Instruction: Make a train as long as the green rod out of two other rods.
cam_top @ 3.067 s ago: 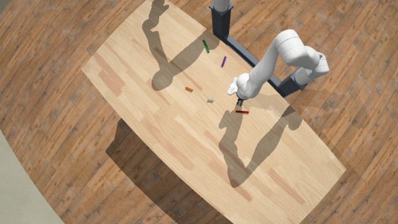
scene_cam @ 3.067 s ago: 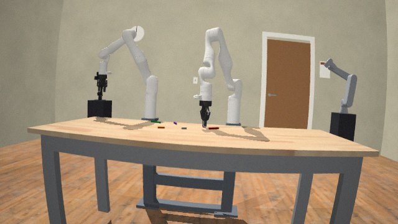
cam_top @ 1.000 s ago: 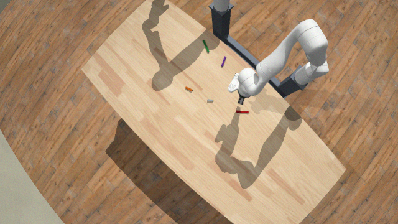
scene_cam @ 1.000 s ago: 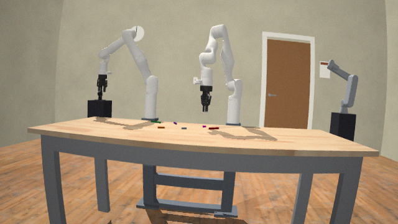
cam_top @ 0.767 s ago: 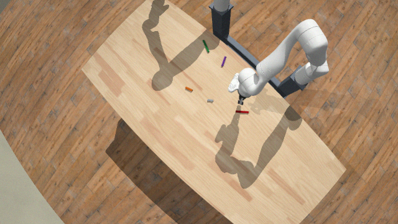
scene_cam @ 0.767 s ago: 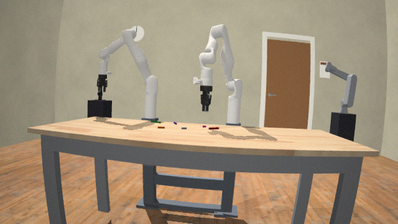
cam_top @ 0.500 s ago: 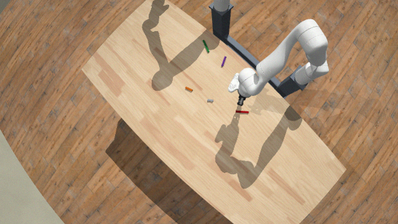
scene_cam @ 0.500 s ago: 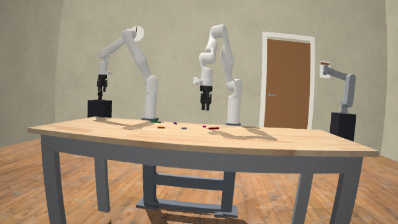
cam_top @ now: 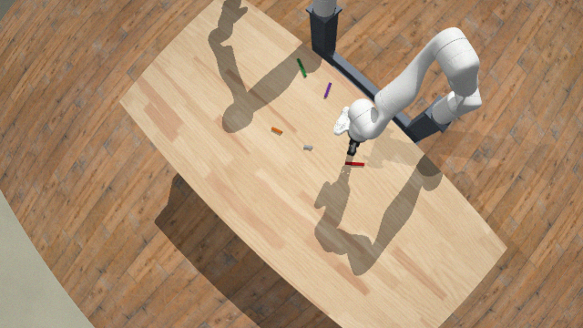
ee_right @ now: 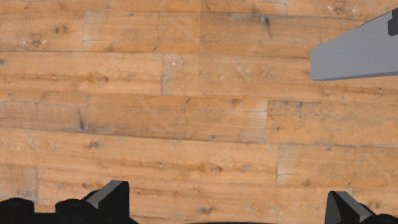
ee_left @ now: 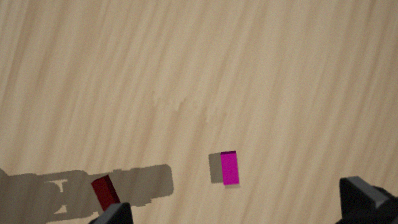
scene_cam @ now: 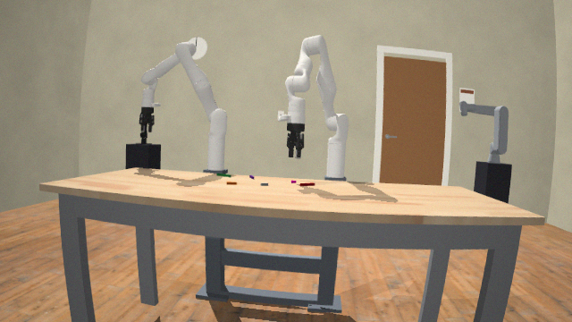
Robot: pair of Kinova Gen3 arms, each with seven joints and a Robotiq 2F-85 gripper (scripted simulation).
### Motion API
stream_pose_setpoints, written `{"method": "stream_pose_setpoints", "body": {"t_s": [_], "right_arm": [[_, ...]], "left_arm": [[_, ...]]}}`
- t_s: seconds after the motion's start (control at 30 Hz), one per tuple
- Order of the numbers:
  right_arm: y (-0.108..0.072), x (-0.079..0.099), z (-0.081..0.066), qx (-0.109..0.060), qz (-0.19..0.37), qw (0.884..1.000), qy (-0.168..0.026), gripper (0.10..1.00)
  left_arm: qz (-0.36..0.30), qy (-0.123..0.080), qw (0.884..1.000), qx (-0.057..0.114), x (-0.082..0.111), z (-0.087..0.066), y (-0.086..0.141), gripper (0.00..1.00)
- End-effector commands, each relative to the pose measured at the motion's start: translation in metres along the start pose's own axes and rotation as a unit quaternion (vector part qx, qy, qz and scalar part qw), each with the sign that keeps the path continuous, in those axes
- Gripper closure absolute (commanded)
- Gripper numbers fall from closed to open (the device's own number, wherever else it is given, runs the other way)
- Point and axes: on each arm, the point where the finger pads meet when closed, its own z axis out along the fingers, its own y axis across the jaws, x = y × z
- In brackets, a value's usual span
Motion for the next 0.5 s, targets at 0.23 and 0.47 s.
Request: {"method": "stream_pose_setpoints", "body": {"t_s": [0.23, 0.47], "right_arm": [[0.0, 0.0, -0.001, 0.0, 0.0, 1.0, -0.001, 0.099], [0.0, 0.0, -0.001, 0.0, 0.0, 1.0, -0.001, 0.099]], "left_arm": [[-0.05, -0.001, 0.999, -0.002, 0.01, 0.001, 0.006, 0.001], [-0.107, -0.002, 0.994, -0.003, 0.021, 0.004, 0.015, 0.001]]}}
